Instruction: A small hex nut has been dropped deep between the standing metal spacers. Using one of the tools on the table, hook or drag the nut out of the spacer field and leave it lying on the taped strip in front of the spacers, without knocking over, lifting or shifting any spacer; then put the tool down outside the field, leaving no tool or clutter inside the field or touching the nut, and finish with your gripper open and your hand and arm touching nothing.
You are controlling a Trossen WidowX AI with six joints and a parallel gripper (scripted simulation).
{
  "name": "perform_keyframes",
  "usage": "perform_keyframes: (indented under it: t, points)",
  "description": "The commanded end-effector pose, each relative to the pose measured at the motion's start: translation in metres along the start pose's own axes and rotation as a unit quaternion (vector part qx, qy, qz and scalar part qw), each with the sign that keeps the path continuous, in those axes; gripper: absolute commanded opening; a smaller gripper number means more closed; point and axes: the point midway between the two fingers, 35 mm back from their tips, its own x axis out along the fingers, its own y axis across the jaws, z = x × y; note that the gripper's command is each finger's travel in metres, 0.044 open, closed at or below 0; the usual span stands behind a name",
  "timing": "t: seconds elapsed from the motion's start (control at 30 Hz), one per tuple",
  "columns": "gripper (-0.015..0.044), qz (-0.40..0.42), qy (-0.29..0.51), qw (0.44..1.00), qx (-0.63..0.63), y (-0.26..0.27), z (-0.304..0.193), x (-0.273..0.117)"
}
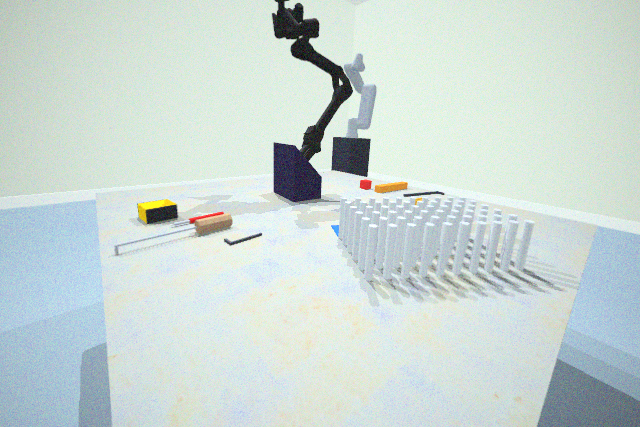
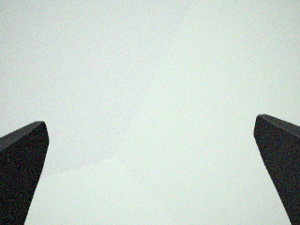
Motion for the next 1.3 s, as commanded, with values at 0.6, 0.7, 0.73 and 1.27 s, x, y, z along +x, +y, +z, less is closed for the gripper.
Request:
perform_keyframes:
  t: [0.6,0.7,0.73,1.27]
  points:
    - [0.0440,0.447,0.170,0.874,0.084,0.221,-0.091,-0.291]
    - [0.0440,0.503,0.194,0.837,0.091,0.232,-0.096,-0.345]
    - [0.0440,0.521,0.202,0.824,0.093,0.234,-0.097,-0.363]
    - [0.0440,0.770,0.299,0.555,0.097,0.180,-0.088,-0.637]
